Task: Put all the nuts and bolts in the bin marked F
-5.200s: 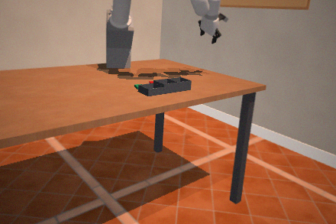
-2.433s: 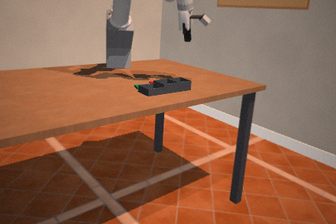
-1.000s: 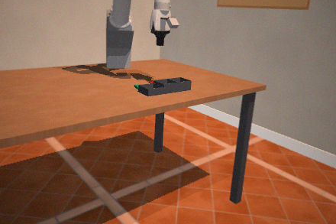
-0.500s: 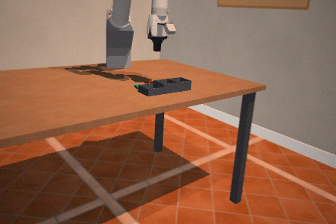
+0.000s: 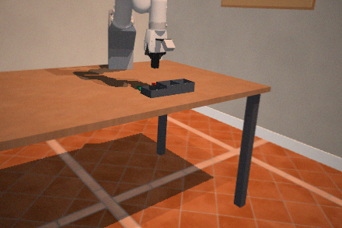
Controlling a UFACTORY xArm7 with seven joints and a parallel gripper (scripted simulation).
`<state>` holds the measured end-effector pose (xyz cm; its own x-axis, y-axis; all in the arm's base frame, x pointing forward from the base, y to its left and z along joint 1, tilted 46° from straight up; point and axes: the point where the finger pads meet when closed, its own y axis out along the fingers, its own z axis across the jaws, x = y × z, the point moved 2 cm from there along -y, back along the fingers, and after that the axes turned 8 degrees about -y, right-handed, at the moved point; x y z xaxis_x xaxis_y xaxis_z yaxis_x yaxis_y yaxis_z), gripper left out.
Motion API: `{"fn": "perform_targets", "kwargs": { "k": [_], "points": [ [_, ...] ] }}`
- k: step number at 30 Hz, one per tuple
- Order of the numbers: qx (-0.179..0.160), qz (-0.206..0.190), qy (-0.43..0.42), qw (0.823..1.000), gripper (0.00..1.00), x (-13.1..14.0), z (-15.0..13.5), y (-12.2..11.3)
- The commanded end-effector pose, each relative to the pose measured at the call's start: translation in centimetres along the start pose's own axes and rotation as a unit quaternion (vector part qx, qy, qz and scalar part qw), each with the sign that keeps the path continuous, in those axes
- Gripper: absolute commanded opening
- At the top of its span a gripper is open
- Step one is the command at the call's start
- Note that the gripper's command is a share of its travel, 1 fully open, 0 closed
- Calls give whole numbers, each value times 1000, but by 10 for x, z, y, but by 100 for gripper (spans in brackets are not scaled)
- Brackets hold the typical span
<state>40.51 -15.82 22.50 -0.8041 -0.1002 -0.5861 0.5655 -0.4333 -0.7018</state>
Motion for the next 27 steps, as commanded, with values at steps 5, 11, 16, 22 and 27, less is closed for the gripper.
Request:
{"fn": "perform_targets", "kwargs": {
  "k": [5,11,16,22,27],
  "points": [
    [-4,6,1,1000,7,-31,29,39],
    [-4,6,1,1000,7,-31,29,39],
    [-4,6,1,1000,7,-31,29,44],
    [-4,6,1,1000,7,-31,29,60],
    [-4,6,1,1000,7,-31,29,74]
  ]
}}
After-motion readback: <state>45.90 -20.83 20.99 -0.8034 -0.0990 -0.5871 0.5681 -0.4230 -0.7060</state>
